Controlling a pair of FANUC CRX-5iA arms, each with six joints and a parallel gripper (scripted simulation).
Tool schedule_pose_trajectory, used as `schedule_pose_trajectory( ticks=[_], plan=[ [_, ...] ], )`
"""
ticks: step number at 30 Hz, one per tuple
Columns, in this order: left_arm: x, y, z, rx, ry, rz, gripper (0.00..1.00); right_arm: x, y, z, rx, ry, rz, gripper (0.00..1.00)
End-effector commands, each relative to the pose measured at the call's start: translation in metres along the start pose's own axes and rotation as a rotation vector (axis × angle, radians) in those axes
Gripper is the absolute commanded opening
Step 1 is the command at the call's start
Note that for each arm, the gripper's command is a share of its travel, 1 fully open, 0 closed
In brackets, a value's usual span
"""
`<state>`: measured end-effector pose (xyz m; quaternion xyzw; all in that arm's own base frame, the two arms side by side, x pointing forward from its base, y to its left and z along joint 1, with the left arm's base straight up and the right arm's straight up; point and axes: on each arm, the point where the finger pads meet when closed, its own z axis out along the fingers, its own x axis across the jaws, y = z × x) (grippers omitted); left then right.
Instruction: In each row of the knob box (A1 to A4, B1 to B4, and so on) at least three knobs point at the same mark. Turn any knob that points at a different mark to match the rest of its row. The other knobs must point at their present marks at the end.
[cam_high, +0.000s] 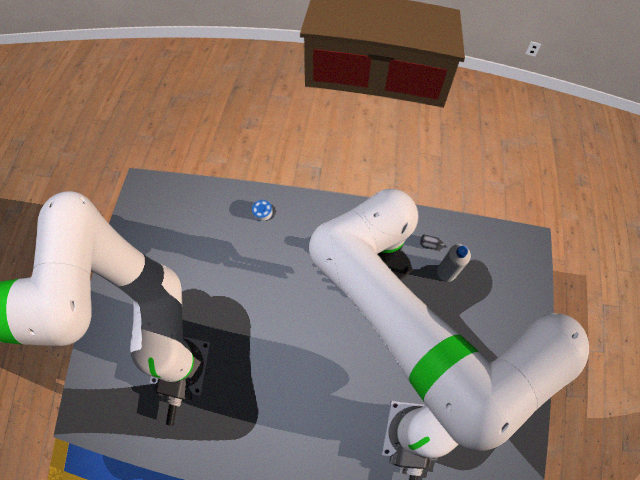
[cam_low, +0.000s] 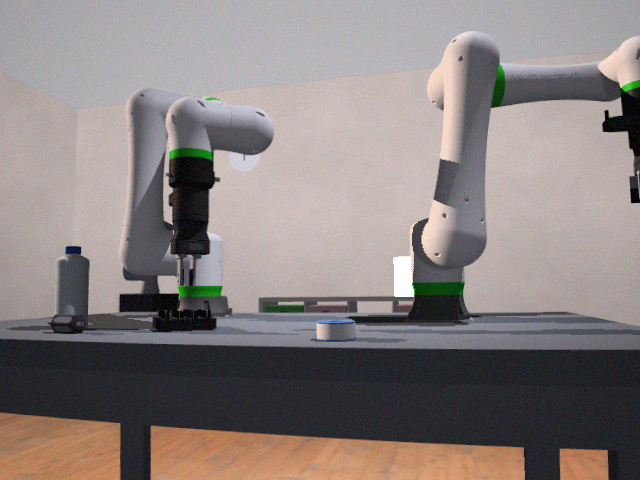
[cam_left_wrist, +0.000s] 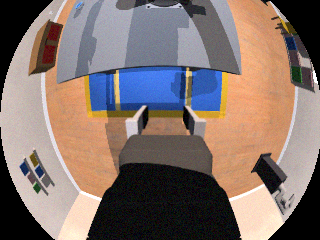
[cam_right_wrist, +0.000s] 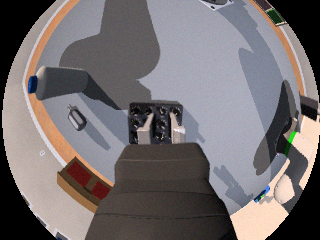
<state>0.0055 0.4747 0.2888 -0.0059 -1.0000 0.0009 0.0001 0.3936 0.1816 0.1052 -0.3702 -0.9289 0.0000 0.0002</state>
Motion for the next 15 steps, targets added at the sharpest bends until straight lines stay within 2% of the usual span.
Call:
schedule_pose_trajectory(
  ticks=[1,15],
  plan=[
    [-0.0001,0.0002,-0.0008,-0.002,0.000,0.000,1.00,-0.0002,0.0004,-0.0003,-0.001,-0.001,0.000,0.46],
    [-0.0001,0.0002,-0.0008,-0.002,0.000,0.000,1.00,-0.0001,0.0004,0.0068,-0.001,-0.001,0.000,0.46]
  ],
)
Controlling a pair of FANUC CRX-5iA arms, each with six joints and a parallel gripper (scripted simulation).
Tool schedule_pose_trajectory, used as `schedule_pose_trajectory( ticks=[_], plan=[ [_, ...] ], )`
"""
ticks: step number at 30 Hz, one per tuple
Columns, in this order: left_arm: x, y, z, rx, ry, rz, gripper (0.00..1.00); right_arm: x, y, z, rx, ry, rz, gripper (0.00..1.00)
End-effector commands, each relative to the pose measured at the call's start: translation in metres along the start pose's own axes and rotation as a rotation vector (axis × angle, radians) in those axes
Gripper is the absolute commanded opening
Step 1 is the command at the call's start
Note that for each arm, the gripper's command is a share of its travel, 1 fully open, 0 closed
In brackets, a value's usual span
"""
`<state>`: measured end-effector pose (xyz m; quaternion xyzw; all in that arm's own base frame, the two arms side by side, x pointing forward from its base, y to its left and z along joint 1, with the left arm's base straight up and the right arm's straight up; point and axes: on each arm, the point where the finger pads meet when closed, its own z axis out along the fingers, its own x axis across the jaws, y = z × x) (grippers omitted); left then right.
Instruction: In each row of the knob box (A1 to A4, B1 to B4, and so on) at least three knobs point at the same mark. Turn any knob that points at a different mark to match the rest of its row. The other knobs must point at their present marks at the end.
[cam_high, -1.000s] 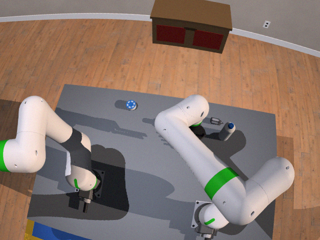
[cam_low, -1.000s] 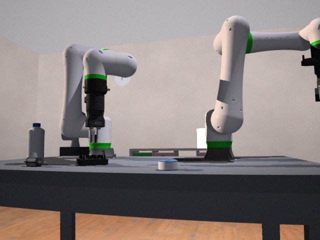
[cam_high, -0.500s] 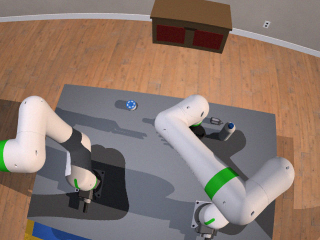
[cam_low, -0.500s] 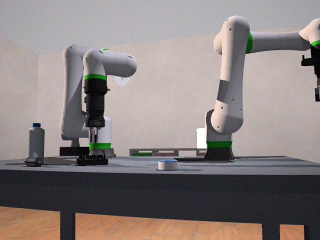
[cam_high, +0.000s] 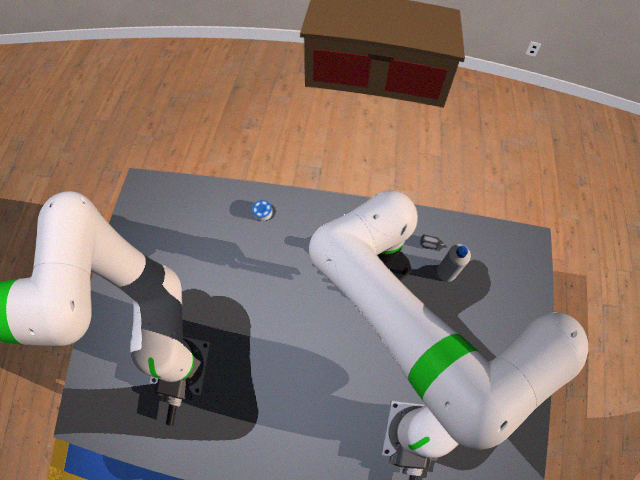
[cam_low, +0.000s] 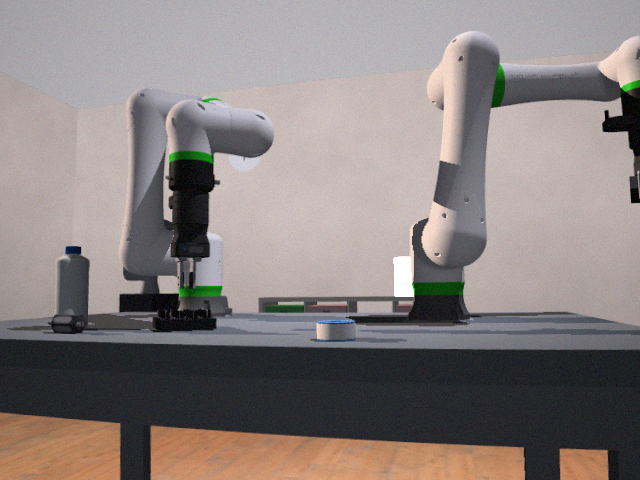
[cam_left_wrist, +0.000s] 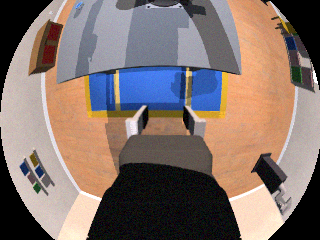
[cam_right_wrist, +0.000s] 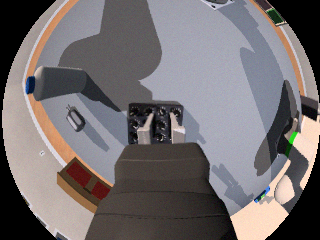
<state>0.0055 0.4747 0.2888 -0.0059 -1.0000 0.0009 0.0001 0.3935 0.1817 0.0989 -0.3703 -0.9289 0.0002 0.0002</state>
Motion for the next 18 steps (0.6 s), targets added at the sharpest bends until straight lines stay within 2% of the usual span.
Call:
schedule_pose_trajectory(
  ticks=[1,18],
  plan=[
    [0.000,0.000,-0.001,-0.002,0.000,0.000,1.00,0.000,0.000,0.002,-0.001,-0.001,0.000,0.46],
    [0.000,0.000,-0.001,-0.002,0.000,0.000,1.00,0.000,0.000,0.021,-0.001,-0.001,0.000,0.46]
  ],
)
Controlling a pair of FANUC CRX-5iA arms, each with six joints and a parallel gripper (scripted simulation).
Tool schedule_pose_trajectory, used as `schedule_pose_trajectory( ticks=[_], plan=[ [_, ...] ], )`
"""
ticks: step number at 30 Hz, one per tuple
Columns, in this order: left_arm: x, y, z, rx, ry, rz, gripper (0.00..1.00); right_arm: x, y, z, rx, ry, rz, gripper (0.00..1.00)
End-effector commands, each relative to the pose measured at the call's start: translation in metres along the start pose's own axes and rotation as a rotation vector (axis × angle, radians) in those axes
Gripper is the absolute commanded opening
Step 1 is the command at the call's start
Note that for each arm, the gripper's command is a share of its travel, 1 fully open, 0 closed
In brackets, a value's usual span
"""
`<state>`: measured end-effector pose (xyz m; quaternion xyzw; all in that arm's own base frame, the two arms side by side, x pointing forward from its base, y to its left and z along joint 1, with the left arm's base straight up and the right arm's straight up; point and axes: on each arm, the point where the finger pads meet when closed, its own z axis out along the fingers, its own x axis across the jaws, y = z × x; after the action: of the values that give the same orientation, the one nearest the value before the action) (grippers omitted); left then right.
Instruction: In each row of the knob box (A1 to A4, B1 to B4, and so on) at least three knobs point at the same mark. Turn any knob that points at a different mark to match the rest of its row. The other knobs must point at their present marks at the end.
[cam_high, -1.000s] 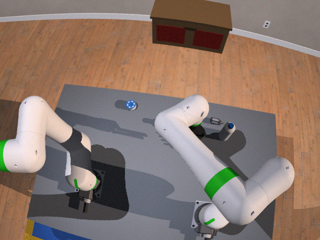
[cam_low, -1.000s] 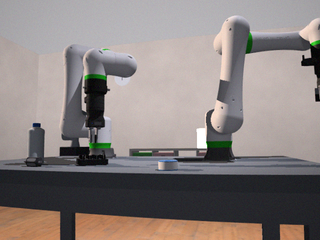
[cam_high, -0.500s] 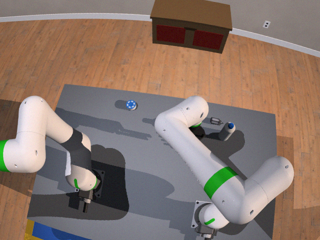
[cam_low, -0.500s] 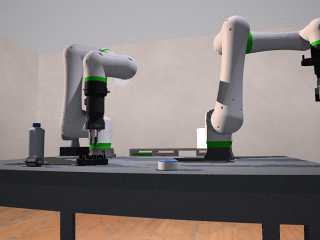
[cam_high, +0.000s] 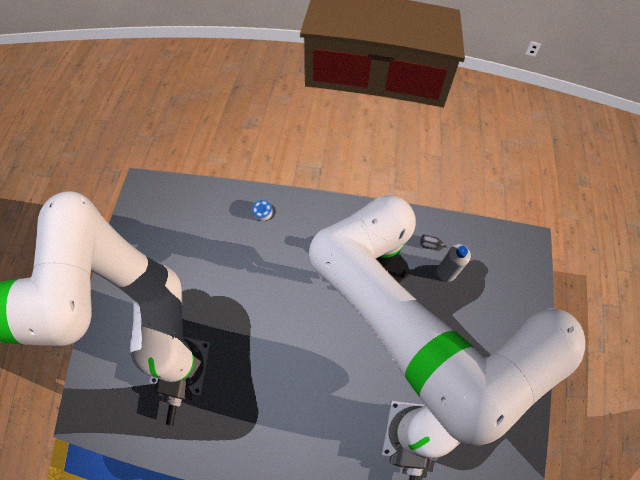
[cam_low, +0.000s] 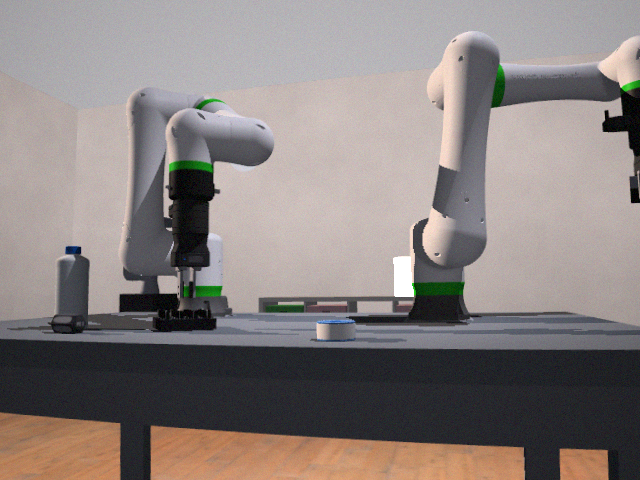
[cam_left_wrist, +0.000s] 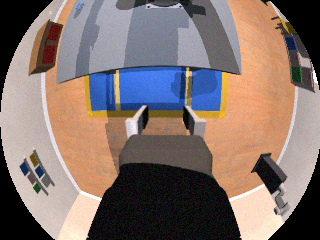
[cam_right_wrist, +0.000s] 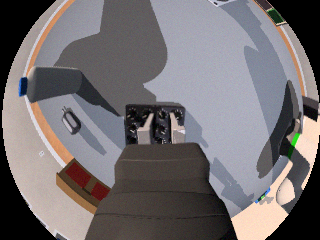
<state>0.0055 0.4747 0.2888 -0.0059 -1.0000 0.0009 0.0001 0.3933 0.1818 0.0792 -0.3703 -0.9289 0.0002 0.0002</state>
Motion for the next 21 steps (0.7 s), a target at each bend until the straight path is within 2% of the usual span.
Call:
schedule_pose_trajectory(
  ticks=[1,21],
  plan=[
    [0.000,0.000,-0.001,-0.002,0.000,0.000,1.00,0.000,0.000,0.002,-0.001,-0.001,0.000,0.46],
    [0.000,0.000,-0.001,-0.002,0.000,0.000,1.00,0.000,0.000,0.017,-0.001,-0.001,0.000,0.46]
  ],
)
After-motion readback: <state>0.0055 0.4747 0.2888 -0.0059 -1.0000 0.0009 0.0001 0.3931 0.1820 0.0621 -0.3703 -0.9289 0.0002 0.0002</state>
